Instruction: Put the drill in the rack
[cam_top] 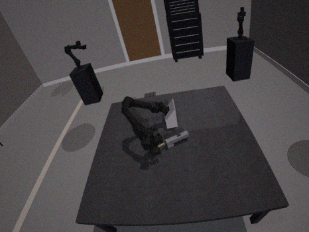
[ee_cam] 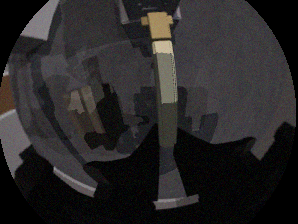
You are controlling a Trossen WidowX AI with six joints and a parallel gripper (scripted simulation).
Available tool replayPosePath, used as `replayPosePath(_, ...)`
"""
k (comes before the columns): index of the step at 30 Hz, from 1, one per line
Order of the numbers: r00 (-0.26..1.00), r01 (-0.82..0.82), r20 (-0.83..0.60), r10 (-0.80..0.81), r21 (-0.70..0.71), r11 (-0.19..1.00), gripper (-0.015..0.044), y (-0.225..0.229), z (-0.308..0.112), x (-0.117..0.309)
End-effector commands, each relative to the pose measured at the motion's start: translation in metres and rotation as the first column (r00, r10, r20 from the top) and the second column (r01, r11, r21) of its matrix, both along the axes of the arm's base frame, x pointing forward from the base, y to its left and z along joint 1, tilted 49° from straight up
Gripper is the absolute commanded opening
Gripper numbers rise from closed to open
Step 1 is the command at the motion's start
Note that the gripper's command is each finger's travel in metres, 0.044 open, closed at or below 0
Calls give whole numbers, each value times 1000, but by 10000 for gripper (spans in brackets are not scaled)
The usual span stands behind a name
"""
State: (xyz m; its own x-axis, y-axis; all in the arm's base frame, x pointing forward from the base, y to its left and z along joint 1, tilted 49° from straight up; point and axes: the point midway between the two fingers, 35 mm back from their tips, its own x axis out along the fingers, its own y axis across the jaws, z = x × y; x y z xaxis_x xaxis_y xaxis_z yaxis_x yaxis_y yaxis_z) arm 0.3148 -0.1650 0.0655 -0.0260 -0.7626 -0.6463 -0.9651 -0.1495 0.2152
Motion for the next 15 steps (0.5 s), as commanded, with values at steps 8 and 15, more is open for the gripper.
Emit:
replayPosePath(8,1000,-3,3,3,3,1000,0,-10,13,6)
replayPosePath(15,1000,-3,3,3,3,1000,0,-5,14,3)
